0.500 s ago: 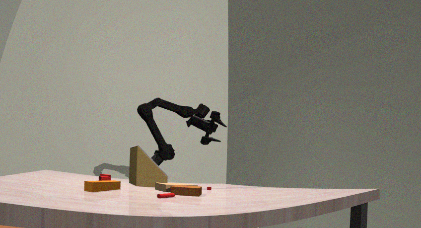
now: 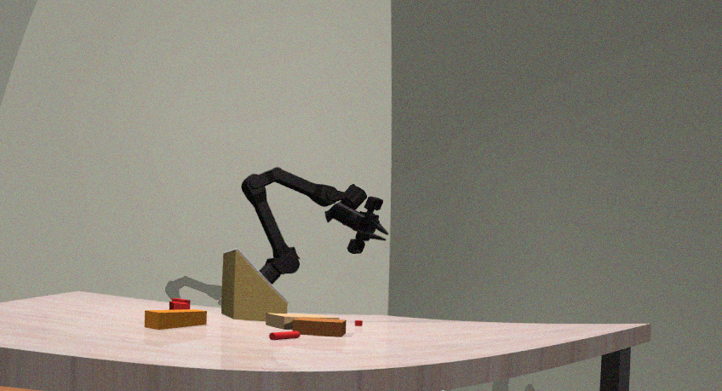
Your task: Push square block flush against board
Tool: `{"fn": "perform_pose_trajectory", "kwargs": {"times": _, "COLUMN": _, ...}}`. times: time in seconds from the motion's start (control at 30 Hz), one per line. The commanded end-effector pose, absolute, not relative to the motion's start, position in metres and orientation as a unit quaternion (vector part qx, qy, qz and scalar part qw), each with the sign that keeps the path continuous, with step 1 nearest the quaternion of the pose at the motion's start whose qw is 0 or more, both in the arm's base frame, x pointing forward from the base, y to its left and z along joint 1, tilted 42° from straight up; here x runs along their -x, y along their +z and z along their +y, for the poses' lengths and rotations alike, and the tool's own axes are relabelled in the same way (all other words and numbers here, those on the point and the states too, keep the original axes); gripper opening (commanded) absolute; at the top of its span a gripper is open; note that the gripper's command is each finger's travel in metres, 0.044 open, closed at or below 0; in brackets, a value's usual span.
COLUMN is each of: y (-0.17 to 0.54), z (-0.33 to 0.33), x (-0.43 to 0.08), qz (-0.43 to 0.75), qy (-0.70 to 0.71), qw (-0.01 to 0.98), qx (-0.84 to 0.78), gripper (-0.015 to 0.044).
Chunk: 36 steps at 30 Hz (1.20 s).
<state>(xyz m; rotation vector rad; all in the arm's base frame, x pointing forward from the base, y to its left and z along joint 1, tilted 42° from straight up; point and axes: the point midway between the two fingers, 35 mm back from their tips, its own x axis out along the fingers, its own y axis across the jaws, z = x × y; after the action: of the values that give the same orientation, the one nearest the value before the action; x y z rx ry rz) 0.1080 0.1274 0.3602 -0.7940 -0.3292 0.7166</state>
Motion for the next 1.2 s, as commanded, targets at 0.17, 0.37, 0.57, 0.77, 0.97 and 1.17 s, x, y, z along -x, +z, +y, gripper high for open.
{"fn": "perform_pose_trajectory", "kwargs": {"times": 0.17, "y": 0.348, "z": 0.149, "x": -0.117, "qz": -0.106, "qy": 0.343, "qw": 0.852, "qx": 0.381, "gripper": 0.0000}}
{"fn": "perform_pose_trajectory", "kwargs": {"times": 0.37, "y": 0.337, "z": 0.163, "x": -0.127, "qz": -0.067, "qy": 0.343, "qw": 0.856, "qx": 0.381, "gripper": 0.0000}}
{"fn": "perform_pose_trajectory", "kwargs": {"times": 0.57, "y": 0.324, "z": 0.174, "x": -0.140, "qz": -0.022, "qy": 0.343, "qw": 0.860, "qx": 0.378, "gripper": 0.0000}}
{"fn": "perform_pose_trajectory", "kwargs": {"times": 0.77, "y": 0.308, "z": 0.183, "x": -0.152, "qz": 0.023, "qy": 0.347, "qw": 0.861, "qx": 0.370, "gripper": 0.0000}}
{"fn": "perform_pose_trajectory", "kwargs": {"times": 0.97, "y": 0.293, "z": 0.188, "x": -0.166, "qz": 0.072, "qy": 0.345, "qw": 0.865, "qx": 0.358, "gripper": 0.0000}}
{"fn": "perform_pose_trajectory", "kwargs": {"times": 1.17, "y": 0.277, "z": 0.190, "x": -0.181, "qz": 0.121, "qy": 0.336, "qw": 0.870, "qx": 0.340, "gripper": 0.0000}}
